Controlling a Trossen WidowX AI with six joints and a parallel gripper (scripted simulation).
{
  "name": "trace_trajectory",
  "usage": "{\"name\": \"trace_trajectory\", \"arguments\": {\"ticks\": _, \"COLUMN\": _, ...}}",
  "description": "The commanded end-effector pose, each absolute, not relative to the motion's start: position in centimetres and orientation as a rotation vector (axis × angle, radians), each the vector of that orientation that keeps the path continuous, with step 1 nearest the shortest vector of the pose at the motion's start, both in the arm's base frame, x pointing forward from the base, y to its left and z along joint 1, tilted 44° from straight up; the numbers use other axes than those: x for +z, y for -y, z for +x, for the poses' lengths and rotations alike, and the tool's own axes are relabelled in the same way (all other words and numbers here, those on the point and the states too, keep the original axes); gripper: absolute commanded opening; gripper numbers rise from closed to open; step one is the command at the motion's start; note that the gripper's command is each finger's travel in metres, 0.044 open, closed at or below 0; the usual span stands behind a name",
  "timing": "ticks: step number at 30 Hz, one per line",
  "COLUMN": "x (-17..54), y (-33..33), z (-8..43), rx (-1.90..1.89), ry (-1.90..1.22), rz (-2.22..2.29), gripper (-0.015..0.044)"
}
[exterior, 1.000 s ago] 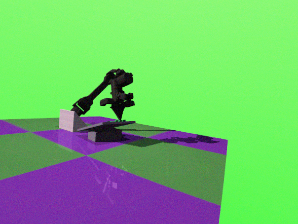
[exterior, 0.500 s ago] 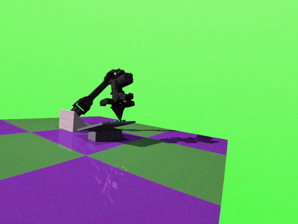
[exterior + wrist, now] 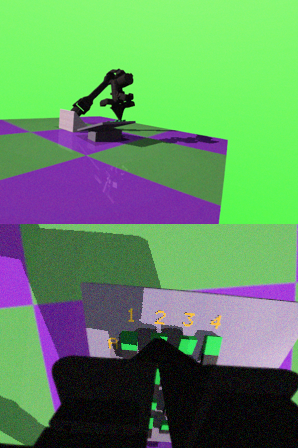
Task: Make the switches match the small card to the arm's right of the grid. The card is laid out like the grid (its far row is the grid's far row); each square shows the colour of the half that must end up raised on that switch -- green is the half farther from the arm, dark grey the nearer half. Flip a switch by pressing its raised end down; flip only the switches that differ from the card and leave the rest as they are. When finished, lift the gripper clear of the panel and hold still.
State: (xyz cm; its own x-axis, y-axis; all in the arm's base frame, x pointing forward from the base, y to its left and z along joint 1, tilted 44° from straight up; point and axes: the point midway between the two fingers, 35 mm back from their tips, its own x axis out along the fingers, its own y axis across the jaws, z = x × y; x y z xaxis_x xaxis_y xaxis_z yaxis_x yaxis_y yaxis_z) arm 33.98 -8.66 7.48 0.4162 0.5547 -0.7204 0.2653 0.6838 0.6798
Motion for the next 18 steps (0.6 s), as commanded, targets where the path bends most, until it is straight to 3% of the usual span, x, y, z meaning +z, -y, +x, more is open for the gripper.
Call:
{"name": "trace_trajectory", "arguments": {"ticks": 1, "x": 7.38, "y": 8.63, "z": 34.01, "rx": 0.208, "ry": -1.163, "rz": 0.847, "gripper": 0.0000}}
{"name": "trace_trajectory", "arguments": {"ticks": 18, "x": 7.22, "y": 8.51, "z": 34.11, "rx": 0.208, "ry": -1.163, "rz": 0.847, "gripper": 0.0000}}
